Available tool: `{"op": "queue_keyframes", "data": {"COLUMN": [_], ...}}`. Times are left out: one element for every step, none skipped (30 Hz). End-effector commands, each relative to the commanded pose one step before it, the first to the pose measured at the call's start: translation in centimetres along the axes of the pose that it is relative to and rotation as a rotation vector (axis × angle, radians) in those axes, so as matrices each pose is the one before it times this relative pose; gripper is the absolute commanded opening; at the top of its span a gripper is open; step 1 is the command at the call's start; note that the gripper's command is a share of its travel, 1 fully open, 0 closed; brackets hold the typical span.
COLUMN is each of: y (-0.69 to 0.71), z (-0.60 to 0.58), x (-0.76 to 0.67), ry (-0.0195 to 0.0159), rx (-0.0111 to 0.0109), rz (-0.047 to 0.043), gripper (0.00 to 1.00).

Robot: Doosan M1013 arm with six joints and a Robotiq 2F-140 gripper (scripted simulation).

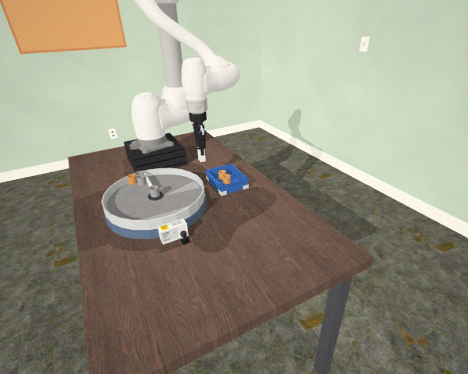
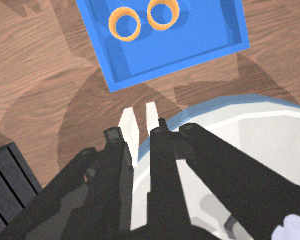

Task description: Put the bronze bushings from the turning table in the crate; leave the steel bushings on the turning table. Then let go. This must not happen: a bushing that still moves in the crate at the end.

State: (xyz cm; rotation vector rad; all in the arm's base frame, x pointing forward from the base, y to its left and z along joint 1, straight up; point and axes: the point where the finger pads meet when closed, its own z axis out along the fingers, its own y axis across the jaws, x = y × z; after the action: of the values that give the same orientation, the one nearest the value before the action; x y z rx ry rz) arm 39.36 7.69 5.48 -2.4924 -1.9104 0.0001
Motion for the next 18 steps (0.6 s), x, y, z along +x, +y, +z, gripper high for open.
{"op": "queue_keyframes", "data": {"y": [-0.271,0.000,-0.155,-0.118,-0.055,-0.075,-0.096,-0.118,-0.055,-0.014,-0.030,-0.047,-0.064,-0.020,0.016,0.016,-0.001,0.000], "z": [-0.088,0.000,0.006,0.003,-0.005,-0.002,0.001,0.004,0.000,-0.003,-0.001,0.000,0.002,0.001,-0.001,-0.001,0.000,0.000], "x": [-2.804,0.000,-0.987,-0.987,-0.978,-0.992,-1.002,-1.008,-0.993,-0.972,-0.887,-0.897,-0.898,-0.894,-0.890,-0.886,-0.883,0.000], "ry": [0.00166,0.00000,0.00000,0.00000,0.00000,0.00000,0.00000,0.00000,0.00000,0.00000,0.00000,0.00000,0.00000,0.00000,0.00000,0.00000,0.00000,0.00000], "rx": [0.00021,0.00000,0.00000,0.00000,0.00000,0.00000,0.00000,0.00000,0.00000,0.00000,0.00000,0.00000,0.00000,0.00000,0.00000,0.00000,0.00000,0.00000], "rz": [0.02286,0.00000,0.00917,0.00905,0.00872,0.00894,0.00915,0.00932,0.00901,0.00869,0.00799,0.00815,0.00824,0.00813,0.00801,0.00797,0.00798,0.00000], "gripper": [0.10,0.10,0.10,0.10,0.10,0.10,0.10,0.10,0.10,0.10,0.10,0.10,0.10,0.10,0.10,0.10,0.10,0.10]}}
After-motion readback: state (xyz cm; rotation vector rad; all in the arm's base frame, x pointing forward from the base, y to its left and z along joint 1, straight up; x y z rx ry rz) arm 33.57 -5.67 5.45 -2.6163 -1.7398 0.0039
